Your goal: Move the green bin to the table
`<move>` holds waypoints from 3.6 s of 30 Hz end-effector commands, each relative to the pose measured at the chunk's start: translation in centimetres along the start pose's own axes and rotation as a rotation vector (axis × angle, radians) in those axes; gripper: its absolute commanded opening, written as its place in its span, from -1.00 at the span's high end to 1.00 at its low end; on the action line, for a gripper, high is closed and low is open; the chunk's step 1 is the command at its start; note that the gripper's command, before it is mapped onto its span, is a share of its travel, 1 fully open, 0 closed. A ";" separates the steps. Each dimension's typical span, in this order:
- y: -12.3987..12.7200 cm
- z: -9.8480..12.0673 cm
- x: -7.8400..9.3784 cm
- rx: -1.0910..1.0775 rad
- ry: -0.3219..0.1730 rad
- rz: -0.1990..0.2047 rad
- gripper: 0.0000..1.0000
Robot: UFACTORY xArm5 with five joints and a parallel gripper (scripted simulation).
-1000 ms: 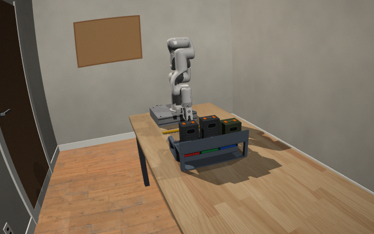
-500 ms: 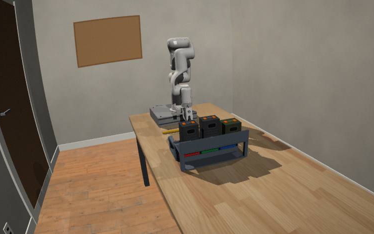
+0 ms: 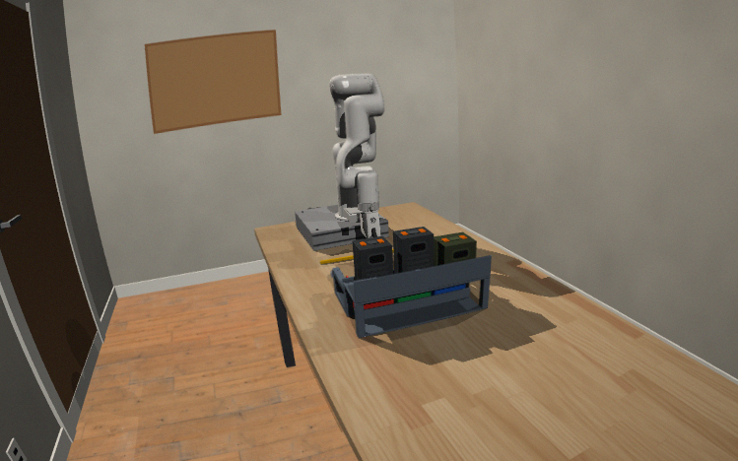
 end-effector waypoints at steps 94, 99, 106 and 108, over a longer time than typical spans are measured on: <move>0.0 0.0 -8.5 0.000 0.000 -0.002 -1.00; -0.1 0.0 -9.7 0.000 0.000 -0.002 -1.00; -0.1 -0.1 -11.2 0.000 0.000 -0.002 -1.00; -0.1 -0.1 -11.2 0.000 0.000 -0.002 -1.00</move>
Point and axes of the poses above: the point where the finger pads meet when closed, its own x axis out along the fingers, its own y axis across the jaws, z = x × y, the point moved 5 cm from there along -x, back along the fingers, and after that the axes turned 8 degrees about -x, right-handed, at the moved point
